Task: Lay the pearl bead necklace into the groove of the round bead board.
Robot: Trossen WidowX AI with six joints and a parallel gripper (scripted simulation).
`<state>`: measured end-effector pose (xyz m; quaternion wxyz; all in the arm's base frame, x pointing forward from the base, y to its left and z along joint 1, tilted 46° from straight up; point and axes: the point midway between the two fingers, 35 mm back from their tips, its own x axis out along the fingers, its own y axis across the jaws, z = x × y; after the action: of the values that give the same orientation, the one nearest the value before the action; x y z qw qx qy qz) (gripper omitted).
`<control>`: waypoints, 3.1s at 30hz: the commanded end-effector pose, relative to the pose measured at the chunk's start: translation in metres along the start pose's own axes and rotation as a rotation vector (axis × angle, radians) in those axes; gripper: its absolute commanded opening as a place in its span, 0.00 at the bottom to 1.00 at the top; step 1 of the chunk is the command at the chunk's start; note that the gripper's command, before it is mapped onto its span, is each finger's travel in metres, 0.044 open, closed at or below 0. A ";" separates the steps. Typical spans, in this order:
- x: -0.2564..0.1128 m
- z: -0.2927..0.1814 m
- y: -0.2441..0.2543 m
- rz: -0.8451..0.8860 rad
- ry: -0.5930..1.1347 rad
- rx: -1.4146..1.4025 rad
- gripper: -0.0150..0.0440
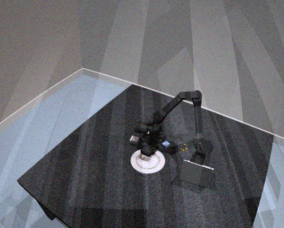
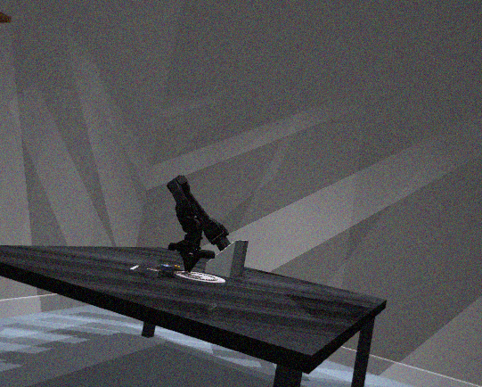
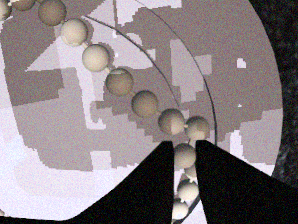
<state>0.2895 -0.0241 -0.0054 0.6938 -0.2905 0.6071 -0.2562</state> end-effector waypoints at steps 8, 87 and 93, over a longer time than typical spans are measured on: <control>-0.006 -0.002 -0.002 -0.001 0.006 -0.007 0.25; -0.026 0.060 0.046 0.004 -0.009 -0.596 0.46; -0.017 0.059 0.046 0.003 -0.005 -0.599 0.46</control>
<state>0.3484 0.0315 -0.0167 0.5855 -0.4799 0.6503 -0.0632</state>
